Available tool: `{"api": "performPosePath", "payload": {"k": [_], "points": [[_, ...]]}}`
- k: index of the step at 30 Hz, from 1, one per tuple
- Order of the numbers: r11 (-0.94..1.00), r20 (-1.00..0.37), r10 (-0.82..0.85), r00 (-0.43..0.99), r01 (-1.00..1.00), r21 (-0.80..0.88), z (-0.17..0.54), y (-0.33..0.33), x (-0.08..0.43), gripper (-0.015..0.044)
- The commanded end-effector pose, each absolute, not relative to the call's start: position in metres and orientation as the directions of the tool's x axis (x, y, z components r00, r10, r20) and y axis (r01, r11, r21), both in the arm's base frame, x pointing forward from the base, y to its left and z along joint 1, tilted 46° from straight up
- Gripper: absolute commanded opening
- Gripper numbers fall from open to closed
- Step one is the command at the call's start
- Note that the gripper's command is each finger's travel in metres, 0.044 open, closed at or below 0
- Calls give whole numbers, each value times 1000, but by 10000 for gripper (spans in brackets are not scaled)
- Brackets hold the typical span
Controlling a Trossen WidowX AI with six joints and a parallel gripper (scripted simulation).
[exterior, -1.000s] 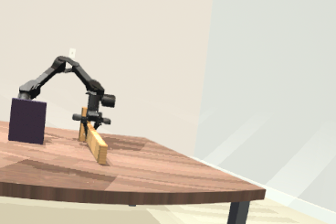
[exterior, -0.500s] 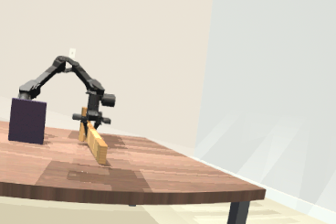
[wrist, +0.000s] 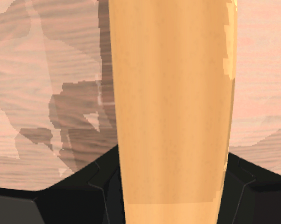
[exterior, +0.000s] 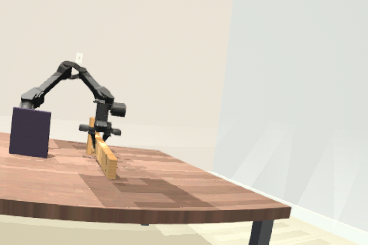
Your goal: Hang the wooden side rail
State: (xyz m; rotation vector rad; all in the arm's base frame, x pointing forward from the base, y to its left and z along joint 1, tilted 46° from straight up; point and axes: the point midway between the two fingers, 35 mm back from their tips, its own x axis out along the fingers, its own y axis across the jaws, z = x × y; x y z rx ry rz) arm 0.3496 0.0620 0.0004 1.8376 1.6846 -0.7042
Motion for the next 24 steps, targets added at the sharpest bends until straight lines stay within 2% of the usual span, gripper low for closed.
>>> {"api": "performPosePath", "payload": {"k": [1, 24], "points": [[-80, -697, 712, 84, 996, 38, 1, 61, 350, 0], [-80, -697, 712, 84, 996, 38, 4, 62, 351, 0]]}}
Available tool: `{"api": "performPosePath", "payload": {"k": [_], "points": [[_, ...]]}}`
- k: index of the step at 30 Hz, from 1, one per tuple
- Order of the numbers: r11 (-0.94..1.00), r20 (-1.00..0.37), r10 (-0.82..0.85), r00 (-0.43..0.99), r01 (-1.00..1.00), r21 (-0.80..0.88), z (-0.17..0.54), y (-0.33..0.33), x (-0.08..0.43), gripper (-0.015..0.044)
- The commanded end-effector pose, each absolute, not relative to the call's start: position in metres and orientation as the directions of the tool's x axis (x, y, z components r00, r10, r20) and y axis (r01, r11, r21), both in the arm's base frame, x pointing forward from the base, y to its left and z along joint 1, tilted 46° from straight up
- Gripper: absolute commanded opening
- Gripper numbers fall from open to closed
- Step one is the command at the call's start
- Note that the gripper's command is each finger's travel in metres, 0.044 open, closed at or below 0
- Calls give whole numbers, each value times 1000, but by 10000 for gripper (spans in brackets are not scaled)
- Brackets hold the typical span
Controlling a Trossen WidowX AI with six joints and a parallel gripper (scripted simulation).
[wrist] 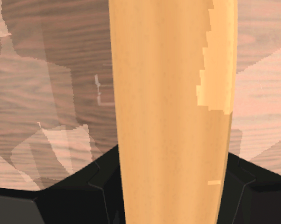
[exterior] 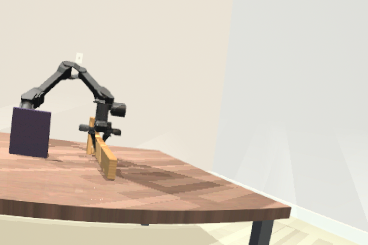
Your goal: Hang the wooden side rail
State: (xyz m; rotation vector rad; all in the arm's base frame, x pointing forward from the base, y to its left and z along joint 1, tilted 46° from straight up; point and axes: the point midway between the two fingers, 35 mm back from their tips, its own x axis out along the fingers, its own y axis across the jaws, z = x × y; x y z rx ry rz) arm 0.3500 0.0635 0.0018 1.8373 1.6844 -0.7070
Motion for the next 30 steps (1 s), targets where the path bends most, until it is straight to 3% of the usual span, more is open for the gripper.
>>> {"api": "performPosePath", "payload": {"k": [1, 30], "points": [[-80, -697, 712, 84, 996, 38, 4, 62, 351, 0], [-80, -697, 712, 84, 996, 38, 6, 65, 351, 0]]}}
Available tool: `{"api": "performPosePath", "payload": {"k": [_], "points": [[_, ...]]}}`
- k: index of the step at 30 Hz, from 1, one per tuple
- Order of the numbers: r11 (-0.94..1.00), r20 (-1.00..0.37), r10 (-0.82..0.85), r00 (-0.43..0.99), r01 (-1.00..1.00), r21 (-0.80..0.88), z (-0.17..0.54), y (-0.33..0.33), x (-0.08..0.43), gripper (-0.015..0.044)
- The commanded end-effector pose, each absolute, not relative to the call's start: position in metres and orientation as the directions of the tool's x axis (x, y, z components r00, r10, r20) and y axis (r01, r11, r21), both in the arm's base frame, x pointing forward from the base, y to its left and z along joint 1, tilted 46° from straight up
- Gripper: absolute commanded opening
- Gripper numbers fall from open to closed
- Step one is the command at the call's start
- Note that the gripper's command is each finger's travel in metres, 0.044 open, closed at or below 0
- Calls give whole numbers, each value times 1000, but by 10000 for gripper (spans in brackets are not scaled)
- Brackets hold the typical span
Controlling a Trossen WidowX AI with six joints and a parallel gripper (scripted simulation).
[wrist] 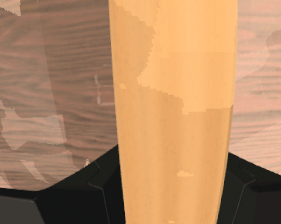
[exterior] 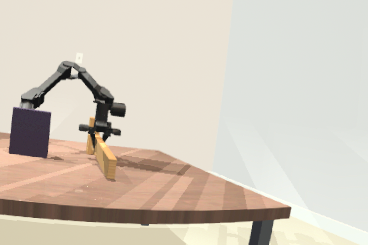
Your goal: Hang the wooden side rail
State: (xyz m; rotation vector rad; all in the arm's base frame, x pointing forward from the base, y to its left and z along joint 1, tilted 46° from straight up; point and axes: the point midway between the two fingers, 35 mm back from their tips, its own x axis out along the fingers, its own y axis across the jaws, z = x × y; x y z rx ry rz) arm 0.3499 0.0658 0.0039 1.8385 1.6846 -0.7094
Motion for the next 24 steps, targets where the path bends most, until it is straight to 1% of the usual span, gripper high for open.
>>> {"api": "performPosePath", "payload": {"k": [1, 24], "points": [[-80, -697, 712, 84, 996, 38, 6, 65, 350, 0], [-80, -697, 712, 84, 996, 39, 9, 66, 351, 0]]}}
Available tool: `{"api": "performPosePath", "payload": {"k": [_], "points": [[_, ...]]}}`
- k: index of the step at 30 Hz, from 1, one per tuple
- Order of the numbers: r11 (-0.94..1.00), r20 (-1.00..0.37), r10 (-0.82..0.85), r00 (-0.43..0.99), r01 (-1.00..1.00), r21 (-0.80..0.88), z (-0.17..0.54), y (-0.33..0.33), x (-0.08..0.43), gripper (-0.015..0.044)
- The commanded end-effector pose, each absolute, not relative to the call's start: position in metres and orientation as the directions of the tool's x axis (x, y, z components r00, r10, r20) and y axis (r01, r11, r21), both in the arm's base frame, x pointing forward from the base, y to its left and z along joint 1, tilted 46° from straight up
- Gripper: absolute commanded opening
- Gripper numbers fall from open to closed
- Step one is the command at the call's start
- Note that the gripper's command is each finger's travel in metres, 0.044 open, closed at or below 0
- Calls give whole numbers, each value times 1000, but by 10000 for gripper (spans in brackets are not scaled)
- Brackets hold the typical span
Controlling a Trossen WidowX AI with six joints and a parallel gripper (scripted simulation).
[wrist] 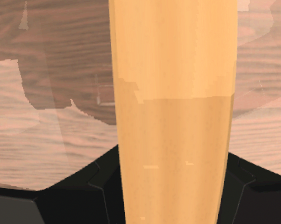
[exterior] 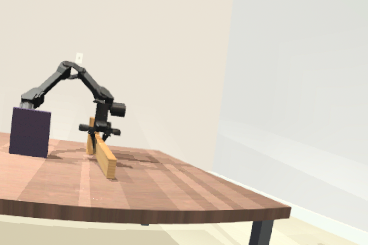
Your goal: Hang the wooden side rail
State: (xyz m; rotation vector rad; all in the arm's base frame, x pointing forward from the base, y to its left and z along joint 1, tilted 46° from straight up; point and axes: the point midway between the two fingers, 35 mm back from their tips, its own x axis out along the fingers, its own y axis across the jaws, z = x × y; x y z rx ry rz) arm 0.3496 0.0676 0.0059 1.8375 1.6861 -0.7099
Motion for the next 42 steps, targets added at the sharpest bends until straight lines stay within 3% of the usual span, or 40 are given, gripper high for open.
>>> {"api": "performPosePath", "payload": {"k": [1, 42], "points": [[-80, -697, 712, 84, 996, 39, 9, 66, 352, 0], [-80, -697, 712, 84, 996, 38, 12, 70, 351, 0]]}}
